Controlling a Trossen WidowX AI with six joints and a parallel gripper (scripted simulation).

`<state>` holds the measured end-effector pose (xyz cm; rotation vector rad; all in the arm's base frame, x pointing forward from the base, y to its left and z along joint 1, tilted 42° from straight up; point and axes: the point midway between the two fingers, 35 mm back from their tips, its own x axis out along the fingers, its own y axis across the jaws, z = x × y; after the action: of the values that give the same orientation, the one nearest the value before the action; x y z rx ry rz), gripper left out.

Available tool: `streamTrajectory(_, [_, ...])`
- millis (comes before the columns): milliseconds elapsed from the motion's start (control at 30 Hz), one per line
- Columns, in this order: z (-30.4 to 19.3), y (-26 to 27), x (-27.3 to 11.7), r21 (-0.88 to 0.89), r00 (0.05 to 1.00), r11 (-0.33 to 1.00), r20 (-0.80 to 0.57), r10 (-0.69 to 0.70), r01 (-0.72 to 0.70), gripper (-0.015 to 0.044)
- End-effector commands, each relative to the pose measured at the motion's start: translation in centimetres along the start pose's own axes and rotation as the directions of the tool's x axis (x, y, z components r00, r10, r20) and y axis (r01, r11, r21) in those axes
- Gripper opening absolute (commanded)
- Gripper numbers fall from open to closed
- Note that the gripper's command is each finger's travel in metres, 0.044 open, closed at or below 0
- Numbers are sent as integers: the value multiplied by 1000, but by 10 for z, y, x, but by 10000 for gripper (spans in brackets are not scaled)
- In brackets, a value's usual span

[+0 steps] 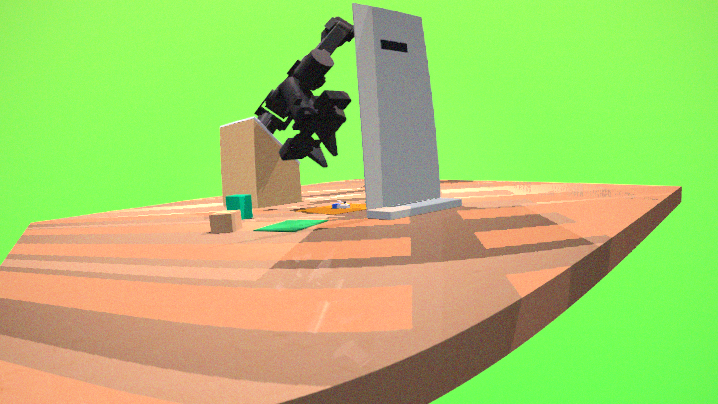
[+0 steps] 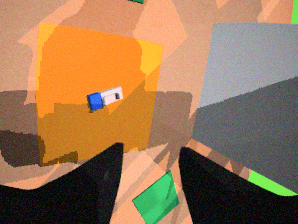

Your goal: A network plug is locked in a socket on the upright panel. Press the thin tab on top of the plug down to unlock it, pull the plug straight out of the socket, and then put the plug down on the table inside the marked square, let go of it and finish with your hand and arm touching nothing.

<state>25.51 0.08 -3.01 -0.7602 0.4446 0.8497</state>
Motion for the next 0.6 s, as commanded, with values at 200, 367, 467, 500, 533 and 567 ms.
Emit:
streamTrajectory(200, [2,-8,-9,-11,1000,1000,5,-10,10,156])
streamTrajectory(367, [2,-10,-14,-10,1000,1000,6,-11,11,156])
streamTrajectory(467, [2,-11,-16,-10,1000,1000,7,-11,11,156])
streamTrajectory(500, [2,-12,-17,-10,1000,1000,7,-12,12,156])
streamTrajectory(533, [3,-12,-18,-10,1000,1000,7,-12,12,156])
streamTrajectory(567, [3,-13,-19,-10,1000,1000,7,-12,12,156])
